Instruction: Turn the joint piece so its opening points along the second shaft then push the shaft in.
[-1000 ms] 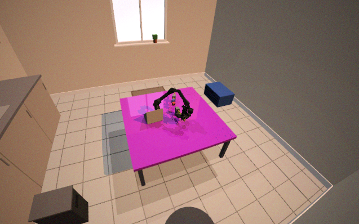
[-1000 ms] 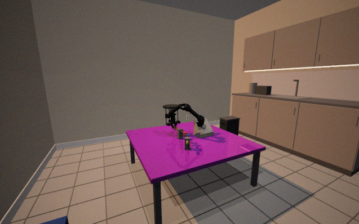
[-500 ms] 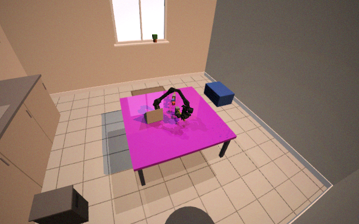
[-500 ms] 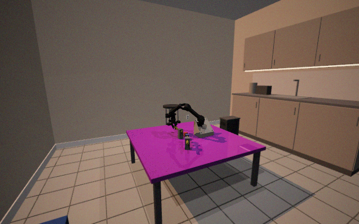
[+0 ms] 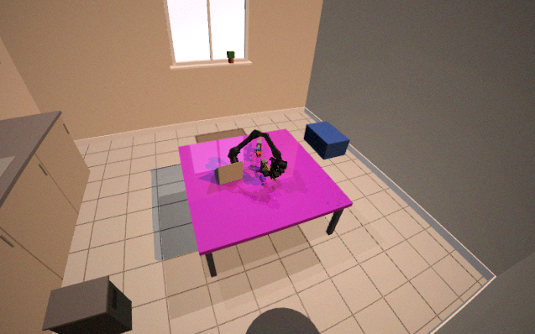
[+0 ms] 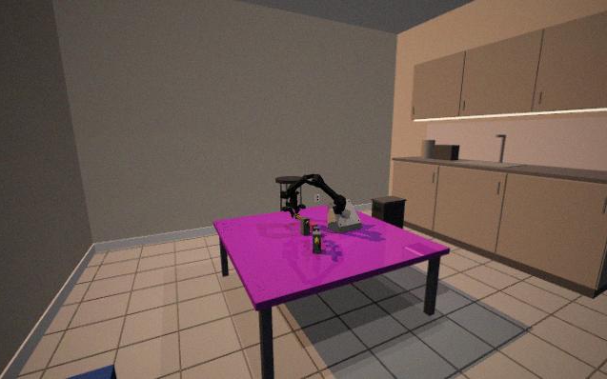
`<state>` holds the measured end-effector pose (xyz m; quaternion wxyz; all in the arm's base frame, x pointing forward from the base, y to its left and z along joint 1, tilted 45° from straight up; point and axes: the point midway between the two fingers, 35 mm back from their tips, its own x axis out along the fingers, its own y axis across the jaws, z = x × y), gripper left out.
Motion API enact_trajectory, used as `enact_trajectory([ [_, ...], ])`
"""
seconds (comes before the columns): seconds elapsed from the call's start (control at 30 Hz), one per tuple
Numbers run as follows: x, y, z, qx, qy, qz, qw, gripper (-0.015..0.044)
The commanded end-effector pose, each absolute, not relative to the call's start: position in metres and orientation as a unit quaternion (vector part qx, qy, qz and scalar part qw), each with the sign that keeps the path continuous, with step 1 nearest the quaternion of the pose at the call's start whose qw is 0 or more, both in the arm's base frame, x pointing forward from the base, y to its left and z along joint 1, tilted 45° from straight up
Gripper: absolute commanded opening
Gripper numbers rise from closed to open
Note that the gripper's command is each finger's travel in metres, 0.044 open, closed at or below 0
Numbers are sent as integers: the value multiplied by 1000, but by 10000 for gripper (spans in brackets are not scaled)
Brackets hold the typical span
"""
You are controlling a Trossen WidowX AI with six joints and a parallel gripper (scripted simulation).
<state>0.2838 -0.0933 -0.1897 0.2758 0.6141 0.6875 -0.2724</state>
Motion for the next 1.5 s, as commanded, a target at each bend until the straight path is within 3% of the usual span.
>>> enact_trajectory([
  [0.0,284,-93,-190,613,689,-273,275,20],
  [0.03,284,-93,-190,613,689,-273,275,0],
  [1.47,282,-50,-152,620,683,-270,275,0],
])
